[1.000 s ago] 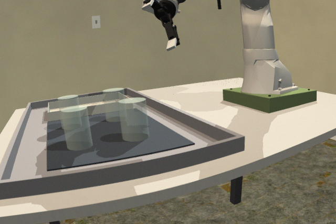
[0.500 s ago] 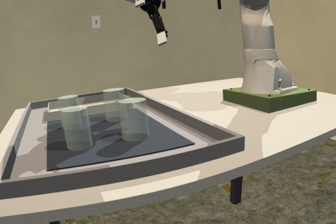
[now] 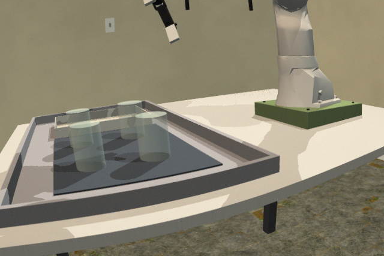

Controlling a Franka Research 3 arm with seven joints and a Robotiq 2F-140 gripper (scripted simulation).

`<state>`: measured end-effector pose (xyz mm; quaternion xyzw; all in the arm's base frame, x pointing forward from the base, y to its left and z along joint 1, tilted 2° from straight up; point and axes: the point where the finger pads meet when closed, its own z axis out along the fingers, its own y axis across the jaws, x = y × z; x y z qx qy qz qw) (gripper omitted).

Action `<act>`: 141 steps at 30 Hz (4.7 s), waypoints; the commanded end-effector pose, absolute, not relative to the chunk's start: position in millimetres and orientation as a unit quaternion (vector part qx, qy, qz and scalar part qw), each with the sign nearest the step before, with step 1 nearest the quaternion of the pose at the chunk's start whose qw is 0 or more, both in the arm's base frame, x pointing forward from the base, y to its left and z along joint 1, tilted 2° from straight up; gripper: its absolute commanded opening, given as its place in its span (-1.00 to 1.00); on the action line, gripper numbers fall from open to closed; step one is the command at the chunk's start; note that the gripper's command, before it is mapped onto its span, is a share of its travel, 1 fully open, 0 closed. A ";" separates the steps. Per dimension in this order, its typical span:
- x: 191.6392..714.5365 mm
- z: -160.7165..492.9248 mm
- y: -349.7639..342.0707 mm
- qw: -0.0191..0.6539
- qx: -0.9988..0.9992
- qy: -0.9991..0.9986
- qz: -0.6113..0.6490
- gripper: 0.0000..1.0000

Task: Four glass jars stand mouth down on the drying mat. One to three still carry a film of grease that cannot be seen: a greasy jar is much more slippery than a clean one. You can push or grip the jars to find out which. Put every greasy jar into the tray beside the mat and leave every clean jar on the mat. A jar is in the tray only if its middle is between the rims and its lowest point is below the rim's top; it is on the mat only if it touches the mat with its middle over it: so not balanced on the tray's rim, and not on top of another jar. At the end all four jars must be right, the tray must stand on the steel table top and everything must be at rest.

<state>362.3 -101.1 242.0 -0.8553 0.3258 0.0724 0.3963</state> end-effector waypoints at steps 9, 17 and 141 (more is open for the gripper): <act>383.8 257.1 -99.7 0.314 -0.870 0.357 0.132 1.00; 409.7 275.7 -96.1 0.249 -0.890 0.355 0.142 1.00; 552.7 409.6 -2.5 0.001 -0.893 0.450 -0.001 1.00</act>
